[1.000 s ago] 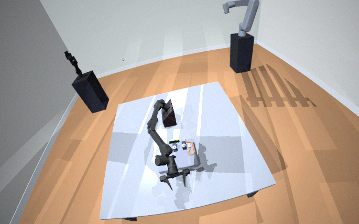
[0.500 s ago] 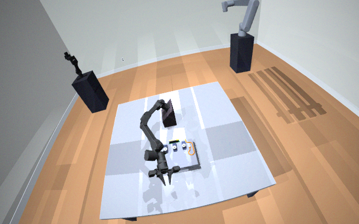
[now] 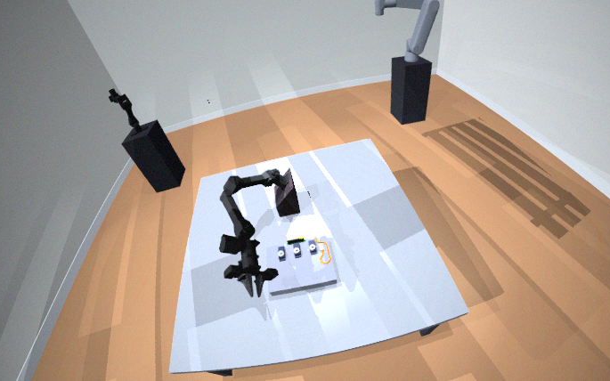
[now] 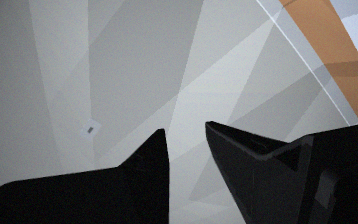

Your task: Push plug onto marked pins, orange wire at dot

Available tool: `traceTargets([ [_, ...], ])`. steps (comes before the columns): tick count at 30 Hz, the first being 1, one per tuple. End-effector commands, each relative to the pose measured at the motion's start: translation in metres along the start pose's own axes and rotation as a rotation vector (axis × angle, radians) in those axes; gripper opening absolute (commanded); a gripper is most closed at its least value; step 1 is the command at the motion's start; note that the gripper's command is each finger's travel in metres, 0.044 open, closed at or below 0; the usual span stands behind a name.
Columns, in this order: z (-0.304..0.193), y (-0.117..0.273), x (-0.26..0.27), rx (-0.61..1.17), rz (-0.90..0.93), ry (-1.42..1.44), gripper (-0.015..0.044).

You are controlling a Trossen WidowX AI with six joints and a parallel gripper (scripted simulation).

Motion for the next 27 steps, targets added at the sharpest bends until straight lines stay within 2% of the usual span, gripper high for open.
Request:
traceTargets([
  [1, 0.005, 0.025, 0.023, 0.004, 0.015, 0.125, 0.0115],
  [16, 0.019, 0.118, 0.073, -0.007, 0.055, 0.538, 0.0115],
  [27, 0.026, 0.193, 0.089, -0.028, 0.094, 0.856, 0.0115],
])
Point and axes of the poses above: the point midway between the two fingers, 35 mm back from their tips, its own y axis back along the fingers, its own x axis across the jaws, z = x × y, the point moved 2 cm from there along y, back along the fingers, and after that the axes turned 8 degrees about y, right-handed, at the moved point
